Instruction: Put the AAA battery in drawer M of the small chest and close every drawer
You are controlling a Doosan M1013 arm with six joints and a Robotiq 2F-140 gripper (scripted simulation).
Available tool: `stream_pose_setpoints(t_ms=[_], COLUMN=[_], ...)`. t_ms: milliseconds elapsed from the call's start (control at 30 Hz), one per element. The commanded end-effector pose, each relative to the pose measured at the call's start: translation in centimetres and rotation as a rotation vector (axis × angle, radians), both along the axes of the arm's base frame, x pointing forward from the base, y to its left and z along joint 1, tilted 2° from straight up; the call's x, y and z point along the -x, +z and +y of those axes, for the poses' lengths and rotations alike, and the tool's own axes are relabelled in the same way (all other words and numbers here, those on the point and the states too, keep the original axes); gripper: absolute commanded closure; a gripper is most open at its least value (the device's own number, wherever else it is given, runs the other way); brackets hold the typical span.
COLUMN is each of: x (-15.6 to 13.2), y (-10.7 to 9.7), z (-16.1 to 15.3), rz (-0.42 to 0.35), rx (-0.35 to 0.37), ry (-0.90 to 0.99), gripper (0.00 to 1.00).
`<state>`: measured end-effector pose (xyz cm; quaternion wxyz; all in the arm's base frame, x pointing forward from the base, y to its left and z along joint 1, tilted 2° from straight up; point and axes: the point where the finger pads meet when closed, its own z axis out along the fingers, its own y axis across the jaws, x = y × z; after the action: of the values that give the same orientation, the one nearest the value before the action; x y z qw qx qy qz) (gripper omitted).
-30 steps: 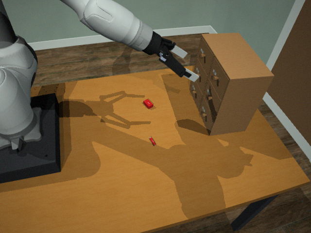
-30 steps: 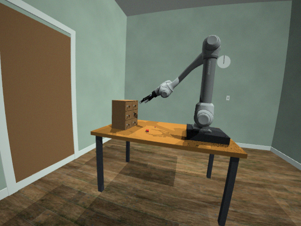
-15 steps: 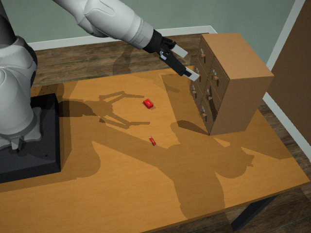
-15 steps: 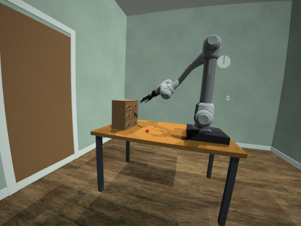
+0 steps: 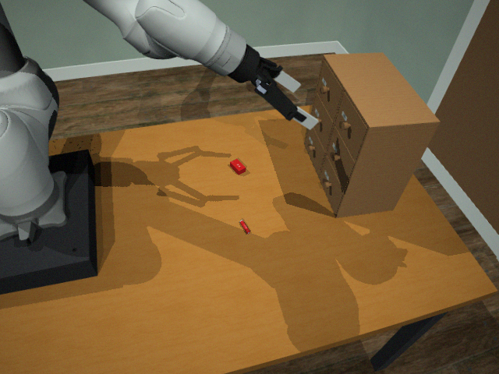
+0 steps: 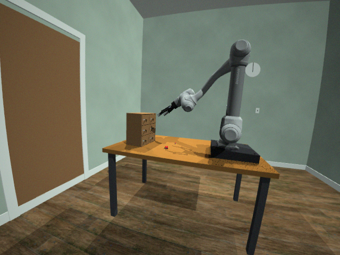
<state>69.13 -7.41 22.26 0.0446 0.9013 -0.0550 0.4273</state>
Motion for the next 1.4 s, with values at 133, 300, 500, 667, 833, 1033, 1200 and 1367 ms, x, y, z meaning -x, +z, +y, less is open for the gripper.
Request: stream_pose_setpoints(t_ms=[133, 300, 500, 667, 833, 1033, 1200, 1367], x=[0.2, 0.6, 1.4, 2.2, 2.9, 3.5, 4.1, 4.6], y=[0.3, 0.6, 1.4, 2.3, 3.1, 3.7, 4.3, 4.8], z=[-0.1, -0.2, -0.1, -0.1, 0.0, 0.1, 0.2, 0.2], rz=[0.064, 0.117, 0.246, 0.373, 0.491, 0.578, 0.673, 0.753], rx=[-0.034, -0.039, -0.054, -0.069, -0.084, -0.095, -0.106, -0.116], ry=[0.03, 0.026, 0.022, 0.019, 0.016, 0.014, 0.011, 0.009], gripper=[0.0, 0.0, 0.0, 0.0, 0.0, 0.0, 0.0, 0.0])
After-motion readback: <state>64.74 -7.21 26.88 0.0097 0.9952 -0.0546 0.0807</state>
